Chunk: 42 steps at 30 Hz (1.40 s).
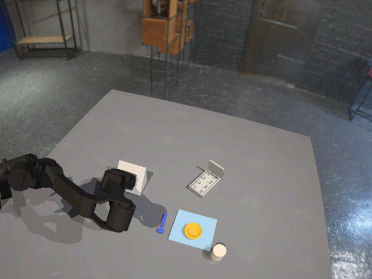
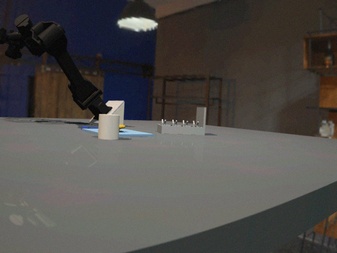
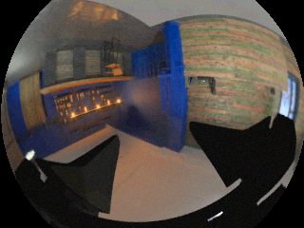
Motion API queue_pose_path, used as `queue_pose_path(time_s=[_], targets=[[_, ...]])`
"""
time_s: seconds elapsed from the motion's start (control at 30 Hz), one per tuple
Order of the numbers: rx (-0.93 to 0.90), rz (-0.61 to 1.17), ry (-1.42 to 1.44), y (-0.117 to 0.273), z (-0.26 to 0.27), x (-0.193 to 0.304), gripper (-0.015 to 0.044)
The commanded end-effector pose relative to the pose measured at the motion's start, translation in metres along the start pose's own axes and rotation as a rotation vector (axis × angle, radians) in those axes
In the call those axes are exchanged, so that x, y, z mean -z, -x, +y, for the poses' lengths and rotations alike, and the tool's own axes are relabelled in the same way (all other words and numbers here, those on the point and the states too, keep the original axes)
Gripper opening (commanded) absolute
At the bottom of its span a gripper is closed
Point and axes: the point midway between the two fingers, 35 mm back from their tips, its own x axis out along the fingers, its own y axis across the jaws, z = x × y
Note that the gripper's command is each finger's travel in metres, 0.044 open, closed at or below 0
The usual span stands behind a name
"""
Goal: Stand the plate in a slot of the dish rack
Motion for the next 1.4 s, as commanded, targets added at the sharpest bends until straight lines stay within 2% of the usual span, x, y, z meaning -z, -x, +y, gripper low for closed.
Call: queue_pose_path(time_s=[0.0,0.3,0.7,1.37], targets=[[-0.003,0.001,-0.001,0.000,0.001,0.000,0.0400],[-0.156,0.056,-0.080,0.017,0.038,0.021,0.0400],[-0.425,0.228,-0.209,0.056,0.102,0.063,0.0400],[-0.825,0.674,-0.445,0.172,0.185,0.133,0.0400]])
